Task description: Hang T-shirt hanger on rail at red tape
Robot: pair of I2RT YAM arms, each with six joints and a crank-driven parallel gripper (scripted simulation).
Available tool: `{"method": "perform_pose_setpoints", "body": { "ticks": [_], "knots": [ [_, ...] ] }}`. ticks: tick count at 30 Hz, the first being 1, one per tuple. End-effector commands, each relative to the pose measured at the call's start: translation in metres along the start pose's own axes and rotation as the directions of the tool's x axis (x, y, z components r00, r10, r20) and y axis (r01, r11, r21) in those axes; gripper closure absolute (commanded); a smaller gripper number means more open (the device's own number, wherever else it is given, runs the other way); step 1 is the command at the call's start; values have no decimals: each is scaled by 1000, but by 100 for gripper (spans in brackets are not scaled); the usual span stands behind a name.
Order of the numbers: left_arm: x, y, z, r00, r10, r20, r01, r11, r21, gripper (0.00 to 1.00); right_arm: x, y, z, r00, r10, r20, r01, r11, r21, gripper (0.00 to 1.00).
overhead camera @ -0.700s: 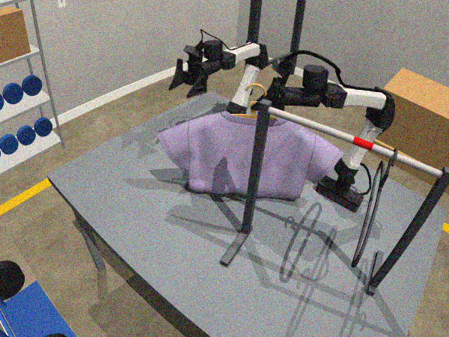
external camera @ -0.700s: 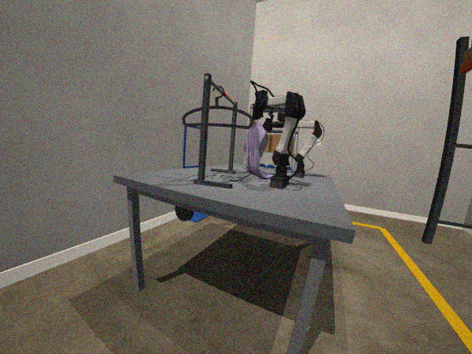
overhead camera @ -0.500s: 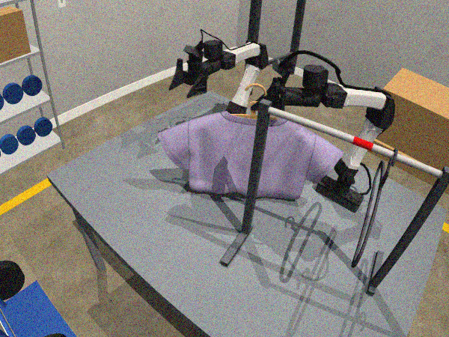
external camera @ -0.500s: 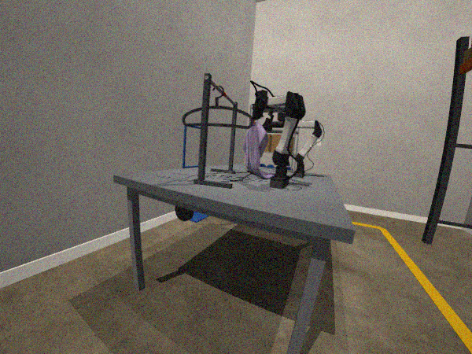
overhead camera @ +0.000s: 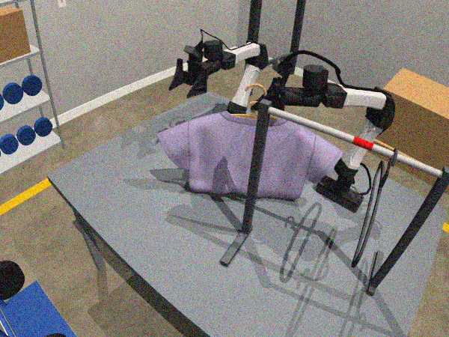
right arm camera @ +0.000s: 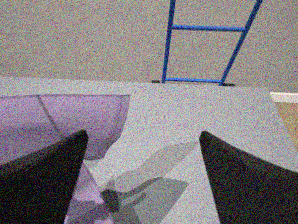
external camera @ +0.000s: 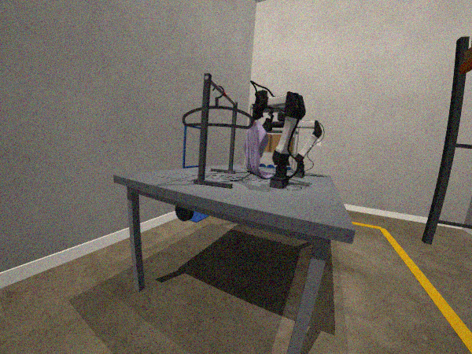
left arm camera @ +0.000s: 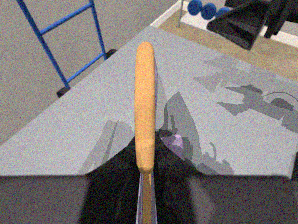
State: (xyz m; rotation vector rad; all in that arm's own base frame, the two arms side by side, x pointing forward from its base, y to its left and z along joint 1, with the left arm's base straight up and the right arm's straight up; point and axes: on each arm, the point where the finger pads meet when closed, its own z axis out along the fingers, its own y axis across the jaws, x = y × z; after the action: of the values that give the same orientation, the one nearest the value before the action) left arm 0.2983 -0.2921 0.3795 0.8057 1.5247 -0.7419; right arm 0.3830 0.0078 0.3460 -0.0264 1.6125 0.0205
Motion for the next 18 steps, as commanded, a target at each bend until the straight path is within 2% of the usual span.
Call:
{"method": "perform_pose_setpoints", "body": {
  "ticks": [1,7,11,13,18],
  "knots": [
    [-23,-1,-4,998,23,67,-23,1000,-1,100,-6,0,-1,1000,-2,16,2,1000,-1,0],
    [-28,-7,-16,998,-3,60,1,1000,32,98,-2,9,-6,1000,14,2,-14,999,-33,0],
    [-28,-7,-39,999,-10,35,8,999,52,98,-11,32,-17,999,34,24,-31,994,-101,0],
    [-28,-7,-39,999,-10,35,8,999,52,98,-11,32,-17,999,34,24,-31,994,-101,0],
    [-36,9,-79,1000,23,20,-23,999,25,98,-49,73,-41,989,75,130,-47,977,-208,0]
  ]
}}
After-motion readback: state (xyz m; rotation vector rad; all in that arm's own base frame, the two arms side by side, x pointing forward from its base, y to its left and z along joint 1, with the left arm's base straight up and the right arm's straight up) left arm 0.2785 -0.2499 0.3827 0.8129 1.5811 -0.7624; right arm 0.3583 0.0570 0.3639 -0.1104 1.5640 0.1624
